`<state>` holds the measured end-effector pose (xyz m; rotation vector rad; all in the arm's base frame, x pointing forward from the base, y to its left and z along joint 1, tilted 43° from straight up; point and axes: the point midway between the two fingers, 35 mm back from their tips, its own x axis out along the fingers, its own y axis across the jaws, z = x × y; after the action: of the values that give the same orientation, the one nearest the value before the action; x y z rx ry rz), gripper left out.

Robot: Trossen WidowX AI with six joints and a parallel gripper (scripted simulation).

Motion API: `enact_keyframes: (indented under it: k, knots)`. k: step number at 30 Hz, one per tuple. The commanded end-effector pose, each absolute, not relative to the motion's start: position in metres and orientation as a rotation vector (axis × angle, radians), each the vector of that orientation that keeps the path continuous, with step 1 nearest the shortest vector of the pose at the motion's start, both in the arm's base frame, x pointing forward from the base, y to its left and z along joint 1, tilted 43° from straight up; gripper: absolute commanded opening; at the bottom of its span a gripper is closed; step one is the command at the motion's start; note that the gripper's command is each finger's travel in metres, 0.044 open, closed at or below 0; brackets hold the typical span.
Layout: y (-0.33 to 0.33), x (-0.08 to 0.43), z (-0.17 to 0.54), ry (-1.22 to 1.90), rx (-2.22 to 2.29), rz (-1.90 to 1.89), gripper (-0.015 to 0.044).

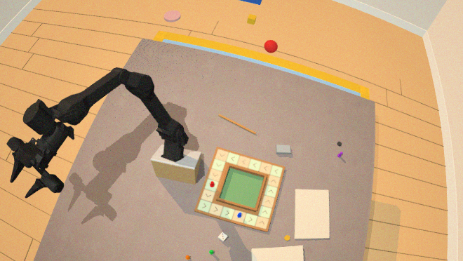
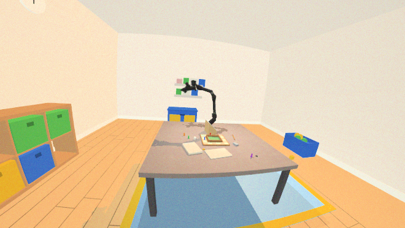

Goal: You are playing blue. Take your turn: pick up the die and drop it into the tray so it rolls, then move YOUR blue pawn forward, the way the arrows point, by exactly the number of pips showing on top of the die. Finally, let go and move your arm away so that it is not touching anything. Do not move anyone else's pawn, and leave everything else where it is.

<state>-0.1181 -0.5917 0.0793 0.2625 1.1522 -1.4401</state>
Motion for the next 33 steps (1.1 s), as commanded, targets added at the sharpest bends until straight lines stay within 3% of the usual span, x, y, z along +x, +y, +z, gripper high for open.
enact_keyframes:
  k: [1, 9, 18, 33]
  knots:
    - [-0.587, -0.084, 0.055, 1.162, 0.303, -1.360, 0.0275]
    - [-0.559, 0.027, -0.004, 1.203, 0.338, -1.073, 0.0275]
    - [-0.482, 0.138, -0.075, 1.291, 0.413, -0.702, 0.0275]
    - [-0.310, 0.250, -0.148, 1.482, 0.537, -0.177, 0.0275]
